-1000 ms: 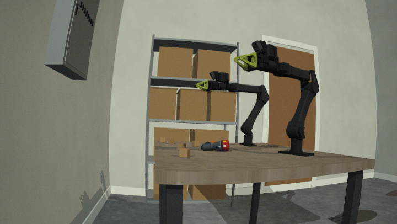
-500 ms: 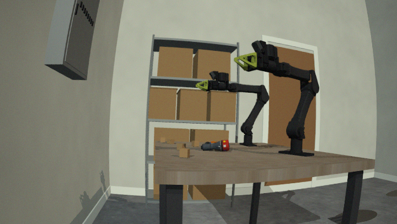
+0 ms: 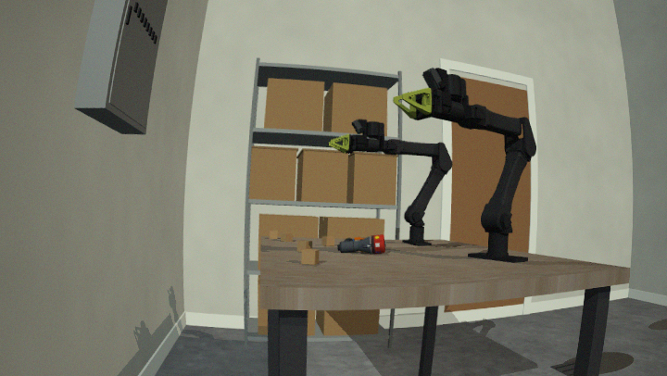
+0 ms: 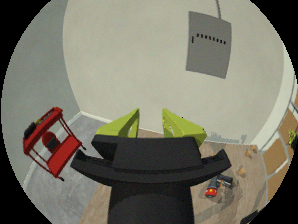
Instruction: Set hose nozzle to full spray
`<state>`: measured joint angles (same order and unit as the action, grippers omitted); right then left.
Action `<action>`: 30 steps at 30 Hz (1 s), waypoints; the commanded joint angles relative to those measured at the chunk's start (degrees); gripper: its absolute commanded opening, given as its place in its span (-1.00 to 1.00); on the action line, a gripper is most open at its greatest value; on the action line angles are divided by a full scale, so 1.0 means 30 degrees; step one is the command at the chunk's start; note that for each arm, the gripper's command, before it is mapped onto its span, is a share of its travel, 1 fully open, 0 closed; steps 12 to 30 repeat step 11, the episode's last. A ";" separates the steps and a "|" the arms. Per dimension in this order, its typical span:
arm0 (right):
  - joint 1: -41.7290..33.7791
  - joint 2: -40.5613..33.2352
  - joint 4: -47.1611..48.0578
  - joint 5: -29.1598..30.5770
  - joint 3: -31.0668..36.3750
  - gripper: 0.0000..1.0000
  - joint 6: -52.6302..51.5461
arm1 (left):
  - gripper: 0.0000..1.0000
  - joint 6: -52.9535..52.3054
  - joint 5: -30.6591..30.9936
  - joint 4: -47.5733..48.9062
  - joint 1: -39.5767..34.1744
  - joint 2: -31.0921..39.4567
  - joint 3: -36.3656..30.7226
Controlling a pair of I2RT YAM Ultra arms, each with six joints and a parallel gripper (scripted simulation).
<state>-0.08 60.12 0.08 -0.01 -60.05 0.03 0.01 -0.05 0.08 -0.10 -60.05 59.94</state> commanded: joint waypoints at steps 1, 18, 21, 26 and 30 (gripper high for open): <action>0.0133 0.0270 0.0247 -0.0029 0.0095 -0.01 -0.0100 | -0.26 -0.0107 -0.0051 0.0393 -0.0028 0.0616 0.0531; 0.0212 0.0345 0.0251 -0.0045 0.0170 -0.01 -0.0099 | -0.26 -0.0103 -0.0059 0.0393 -0.0025 0.0614 0.0494; 0.0212 0.0345 0.0251 -0.0045 0.0170 -0.01 -0.0099 | -0.26 -0.0103 -0.0059 0.0393 -0.0025 0.0614 0.0494; 0.0212 0.0345 0.0251 -0.0045 0.0170 -0.01 -0.0099 | -0.26 -0.0103 -0.0059 0.0393 -0.0025 0.0614 0.0494; 0.0212 0.0345 0.0251 -0.0045 0.0170 -0.01 -0.0099 | -0.26 -0.0103 -0.0059 0.0393 -0.0025 0.0614 0.0494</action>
